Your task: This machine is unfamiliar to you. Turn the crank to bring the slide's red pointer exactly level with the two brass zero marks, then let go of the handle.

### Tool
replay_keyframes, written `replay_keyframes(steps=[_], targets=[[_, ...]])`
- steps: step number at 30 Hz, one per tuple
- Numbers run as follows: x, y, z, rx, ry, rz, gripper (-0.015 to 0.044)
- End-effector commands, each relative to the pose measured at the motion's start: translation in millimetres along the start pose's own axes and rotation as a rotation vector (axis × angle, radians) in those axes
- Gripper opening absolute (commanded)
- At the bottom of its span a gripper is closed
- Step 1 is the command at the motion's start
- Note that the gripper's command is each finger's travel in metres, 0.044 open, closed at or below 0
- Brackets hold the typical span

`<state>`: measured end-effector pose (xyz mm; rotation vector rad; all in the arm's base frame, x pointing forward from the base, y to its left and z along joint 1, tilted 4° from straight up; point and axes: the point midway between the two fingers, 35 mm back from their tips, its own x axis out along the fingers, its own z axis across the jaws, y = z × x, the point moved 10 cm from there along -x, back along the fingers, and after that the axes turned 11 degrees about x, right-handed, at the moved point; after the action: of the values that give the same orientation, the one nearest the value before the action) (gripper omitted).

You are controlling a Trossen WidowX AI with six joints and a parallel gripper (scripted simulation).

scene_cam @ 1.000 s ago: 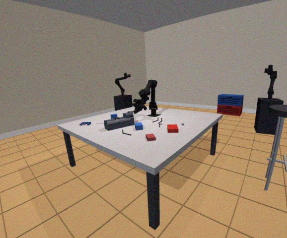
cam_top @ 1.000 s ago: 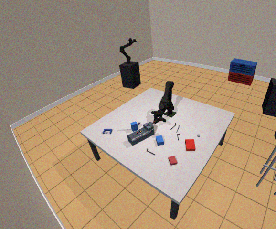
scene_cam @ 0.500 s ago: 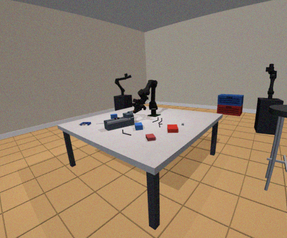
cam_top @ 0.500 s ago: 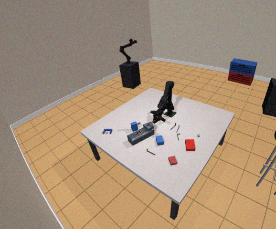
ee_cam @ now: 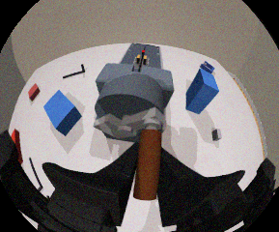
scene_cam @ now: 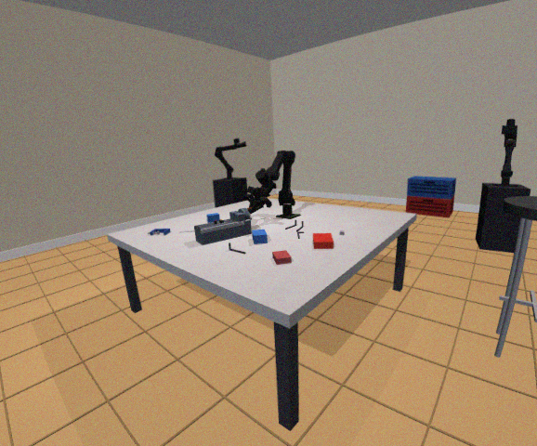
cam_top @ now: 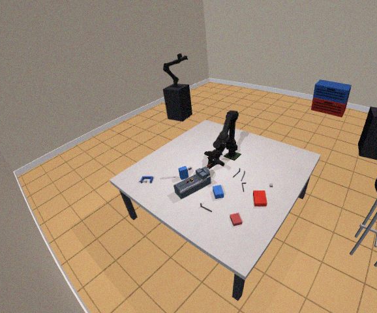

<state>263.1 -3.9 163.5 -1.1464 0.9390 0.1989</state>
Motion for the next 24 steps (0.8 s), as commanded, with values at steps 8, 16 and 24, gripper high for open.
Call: replay_keyframes(steps=[8, 16, 24], targets=[[9.9, 7.5, -9.6, 0.005, 0.013, 0.002, 0.0000], [13.2, 10.2, -10.6, 0.004, 0.013, 0.002, 0.0000], [16.4, 13.1, -11.2, 0.004, 0.013, 0.002, 0.0000]])
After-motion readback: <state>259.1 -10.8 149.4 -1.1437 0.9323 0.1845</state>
